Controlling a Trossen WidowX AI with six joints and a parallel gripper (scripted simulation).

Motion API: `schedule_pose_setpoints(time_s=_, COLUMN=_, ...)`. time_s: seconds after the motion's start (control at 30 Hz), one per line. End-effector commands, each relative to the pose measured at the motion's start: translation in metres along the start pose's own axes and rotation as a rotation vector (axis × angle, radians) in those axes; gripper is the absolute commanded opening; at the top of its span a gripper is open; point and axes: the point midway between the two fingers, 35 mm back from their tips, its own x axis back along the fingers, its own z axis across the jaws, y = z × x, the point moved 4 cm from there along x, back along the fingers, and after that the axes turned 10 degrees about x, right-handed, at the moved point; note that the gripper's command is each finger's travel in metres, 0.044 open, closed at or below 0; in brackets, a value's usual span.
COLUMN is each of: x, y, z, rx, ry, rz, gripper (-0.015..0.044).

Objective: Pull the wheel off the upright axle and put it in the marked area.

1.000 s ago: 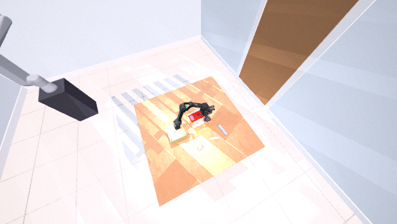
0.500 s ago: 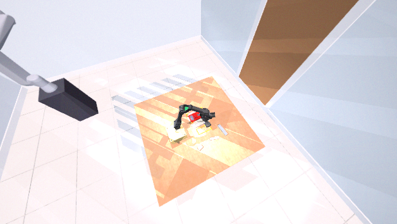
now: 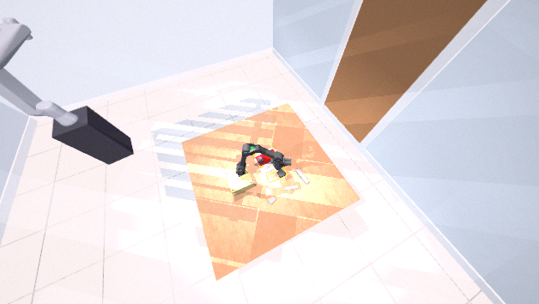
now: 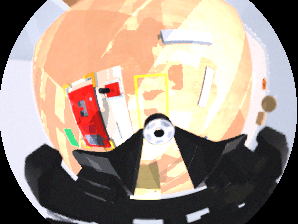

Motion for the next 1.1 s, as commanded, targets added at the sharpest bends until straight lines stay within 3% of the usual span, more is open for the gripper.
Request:
schedule_pose_setpoints(time_s=0.0, x=-0.01, y=-0.001, z=0.001, rx=0.005, ry=0.007, rz=0.002, gripper=0.0)
schedule_pose_setpoints(time_s=0.47, x=-0.09, y=-0.001, z=0.001, rx=0.005, ry=0.008, rz=0.002, gripper=0.0)
schedule_pose_setpoints(time_s=0.63, x=-0.094, y=-0.002, z=0.002, rx=0.005, ry=0.008, rz=0.002, gripper=0.0)
schedule_pose_setpoints(time_s=1.0, x=-0.09, y=-0.003, z=0.002, rx=0.008, ry=0.011, rz=0.014, gripper=0.0289)
schedule_pose_setpoints(time_s=1.07, x=-0.079, y=-0.003, z=0.001, rx=0.007, ry=0.011, rz=0.012, gripper=0.03)
